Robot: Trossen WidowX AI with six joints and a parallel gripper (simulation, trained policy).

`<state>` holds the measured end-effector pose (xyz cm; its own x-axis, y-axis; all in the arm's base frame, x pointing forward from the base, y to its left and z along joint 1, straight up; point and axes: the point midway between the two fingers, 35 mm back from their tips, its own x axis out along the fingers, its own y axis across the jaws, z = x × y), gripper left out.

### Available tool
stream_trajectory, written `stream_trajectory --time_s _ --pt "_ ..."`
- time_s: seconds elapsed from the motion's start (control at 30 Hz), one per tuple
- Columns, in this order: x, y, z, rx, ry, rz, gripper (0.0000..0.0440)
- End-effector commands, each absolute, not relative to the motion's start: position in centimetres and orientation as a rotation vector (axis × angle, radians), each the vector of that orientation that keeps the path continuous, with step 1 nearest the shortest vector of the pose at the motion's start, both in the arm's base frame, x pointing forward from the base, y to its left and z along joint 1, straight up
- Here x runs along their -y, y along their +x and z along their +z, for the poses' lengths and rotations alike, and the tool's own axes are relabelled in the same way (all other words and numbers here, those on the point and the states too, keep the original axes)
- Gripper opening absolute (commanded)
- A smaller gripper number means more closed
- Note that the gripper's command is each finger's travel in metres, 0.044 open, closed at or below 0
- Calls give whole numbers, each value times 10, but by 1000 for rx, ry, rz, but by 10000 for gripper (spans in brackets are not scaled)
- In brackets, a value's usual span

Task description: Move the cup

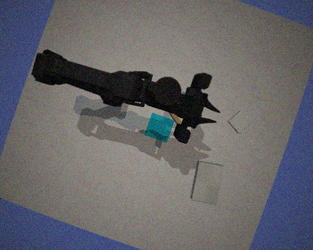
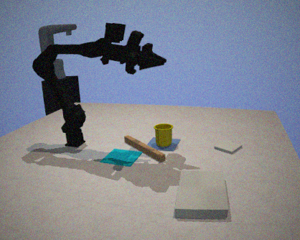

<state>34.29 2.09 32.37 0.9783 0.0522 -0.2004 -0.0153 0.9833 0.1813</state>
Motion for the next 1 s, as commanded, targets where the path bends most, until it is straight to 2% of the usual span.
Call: stream_trajectory --time_s 0.0,0.97 --pt "-24 348 324 -244 214 31 124" --pt "-53 371 315 -591 527 -43 149"
